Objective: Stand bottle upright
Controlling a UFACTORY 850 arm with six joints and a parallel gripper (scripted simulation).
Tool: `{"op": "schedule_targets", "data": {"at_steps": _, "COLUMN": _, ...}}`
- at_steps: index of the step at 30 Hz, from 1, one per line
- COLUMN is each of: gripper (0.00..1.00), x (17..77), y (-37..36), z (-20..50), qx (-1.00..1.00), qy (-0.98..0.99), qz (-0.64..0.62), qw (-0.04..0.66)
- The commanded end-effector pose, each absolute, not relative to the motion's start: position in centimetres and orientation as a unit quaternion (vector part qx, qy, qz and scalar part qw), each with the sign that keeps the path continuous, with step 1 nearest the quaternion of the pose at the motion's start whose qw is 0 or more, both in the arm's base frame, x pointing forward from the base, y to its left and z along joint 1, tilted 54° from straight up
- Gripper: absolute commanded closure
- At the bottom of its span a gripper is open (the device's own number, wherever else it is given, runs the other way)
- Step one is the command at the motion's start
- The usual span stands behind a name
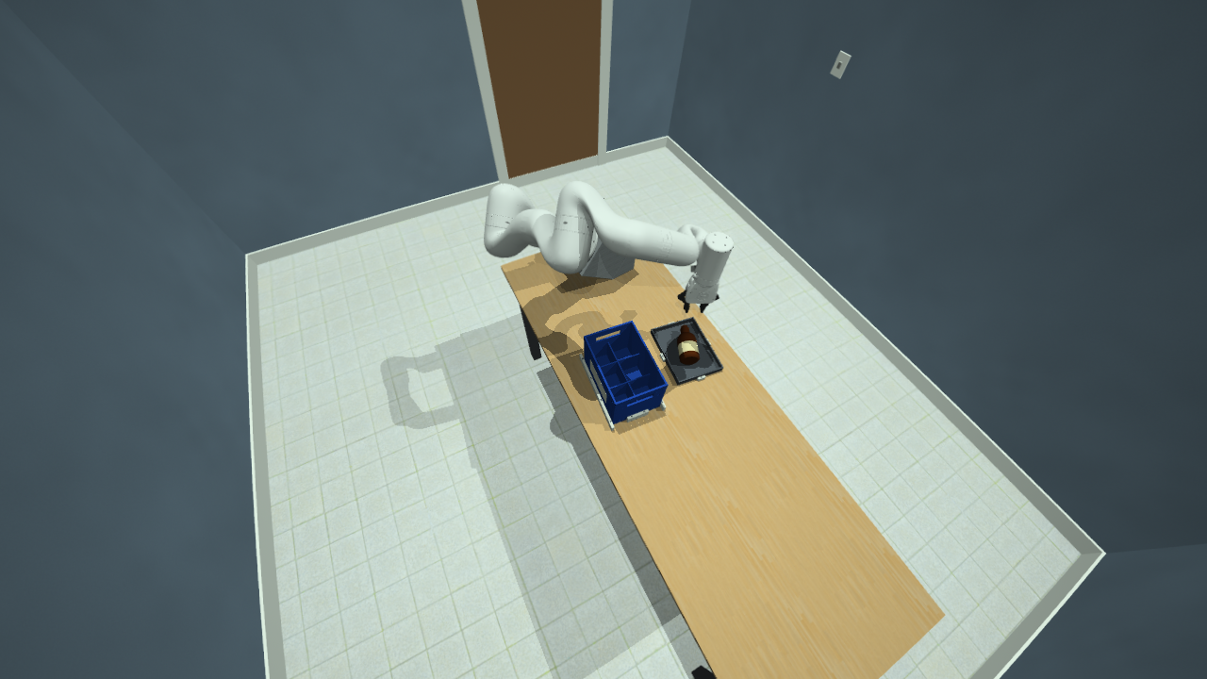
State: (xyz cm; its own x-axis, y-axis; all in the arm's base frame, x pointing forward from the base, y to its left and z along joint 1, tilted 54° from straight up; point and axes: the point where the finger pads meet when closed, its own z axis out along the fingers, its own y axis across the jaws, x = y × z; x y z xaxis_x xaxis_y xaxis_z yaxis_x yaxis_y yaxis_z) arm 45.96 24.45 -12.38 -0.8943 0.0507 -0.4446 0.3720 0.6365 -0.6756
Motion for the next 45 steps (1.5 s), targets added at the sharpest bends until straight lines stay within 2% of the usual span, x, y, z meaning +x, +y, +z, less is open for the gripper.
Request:
{"op": "schedule_targets", "data": {"at_steps": 1, "gripper": 0.35, "x": 46.0, "y": 24.6, "z": -12.3, "qx": 0.120, "qy": 0.883, "qz": -0.408, "qw": 0.197}}
{"op": "schedule_targets", "data": {"at_steps": 45, "gripper": 0.35, "x": 46.4, "y": 23.4, "z": -13.2, "qx": 0.120, "qy": 0.883, "qz": -0.408, "qw": 0.198}}
